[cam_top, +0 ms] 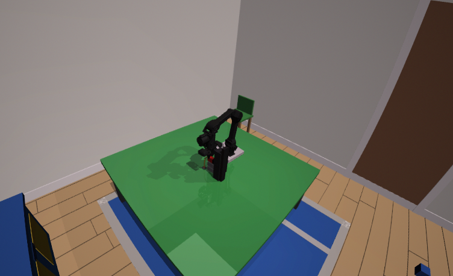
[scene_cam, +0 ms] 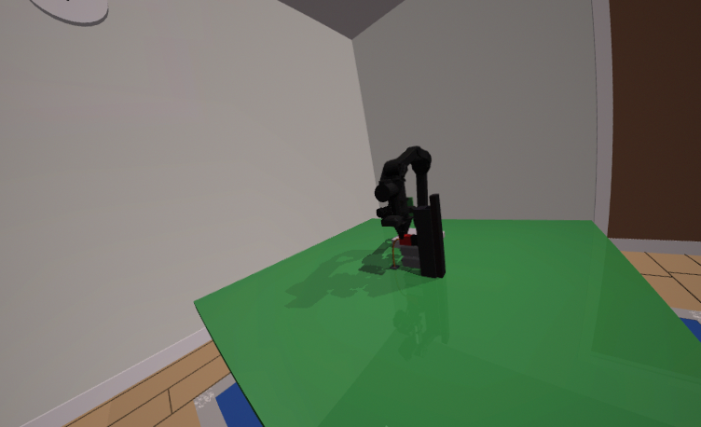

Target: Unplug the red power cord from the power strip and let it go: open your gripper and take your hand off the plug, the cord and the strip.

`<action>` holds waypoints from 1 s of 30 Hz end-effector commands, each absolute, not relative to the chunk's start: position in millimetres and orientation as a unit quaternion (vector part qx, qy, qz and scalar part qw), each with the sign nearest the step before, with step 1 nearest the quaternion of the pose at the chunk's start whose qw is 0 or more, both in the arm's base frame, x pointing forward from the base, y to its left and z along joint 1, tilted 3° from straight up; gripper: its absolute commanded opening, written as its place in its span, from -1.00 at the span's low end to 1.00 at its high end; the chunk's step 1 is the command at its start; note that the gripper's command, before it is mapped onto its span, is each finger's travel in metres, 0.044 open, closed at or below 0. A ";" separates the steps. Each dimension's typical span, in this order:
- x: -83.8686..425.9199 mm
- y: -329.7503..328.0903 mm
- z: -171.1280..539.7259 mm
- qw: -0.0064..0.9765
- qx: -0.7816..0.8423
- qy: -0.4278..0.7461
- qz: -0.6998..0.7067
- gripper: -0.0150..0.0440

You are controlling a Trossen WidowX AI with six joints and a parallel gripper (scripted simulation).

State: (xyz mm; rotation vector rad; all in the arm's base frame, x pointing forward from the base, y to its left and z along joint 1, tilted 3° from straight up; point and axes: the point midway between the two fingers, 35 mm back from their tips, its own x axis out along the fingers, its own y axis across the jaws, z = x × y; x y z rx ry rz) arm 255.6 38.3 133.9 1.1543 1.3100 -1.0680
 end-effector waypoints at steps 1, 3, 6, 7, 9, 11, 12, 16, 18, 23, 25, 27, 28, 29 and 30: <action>256.3 37.7 134.1 0.521 0.482 0.546 -0.445 -0.49; 256.8 35.9 134.0 0.521 0.482 0.546 -0.445 -0.49; 258.0 31.6 133.8 0.521 0.482 0.546 -0.445 -0.49; 258.4 30.0 133.7 0.521 0.481 0.546 -0.445 -0.49; 259.2 26.9 133.5 0.522 0.481 0.546 -0.445 -0.49; 259.9 23.7 133.3 0.522 0.481 0.546 -0.445 -0.49; 260.2 22.1 133.2 0.522 0.481 0.546 -0.446 -0.49; 261.4 15.6 132.9 0.522 0.481 0.545 -0.446 -0.49; 261.9 12.4 132.8 0.522 0.481 0.545 -0.446 -0.49; 262.7 4.4 132.5 0.522 0.481 0.545 -0.447 -0.49; 262.9 1.1 132.4 0.522 0.481 0.545 -0.447 -0.49; 262.9 -2.2 132.3 0.522 0.480 0.545 -0.447 -0.49; 262.9 -3.8 132.3 0.522 0.480 0.545 -0.447 -0.49; 262.9 -5.5 132.2 0.522 0.480 0.545 -0.447 -0.49; 262.8 -7.1 132.2 0.522 0.480 0.545 -0.447 -0.49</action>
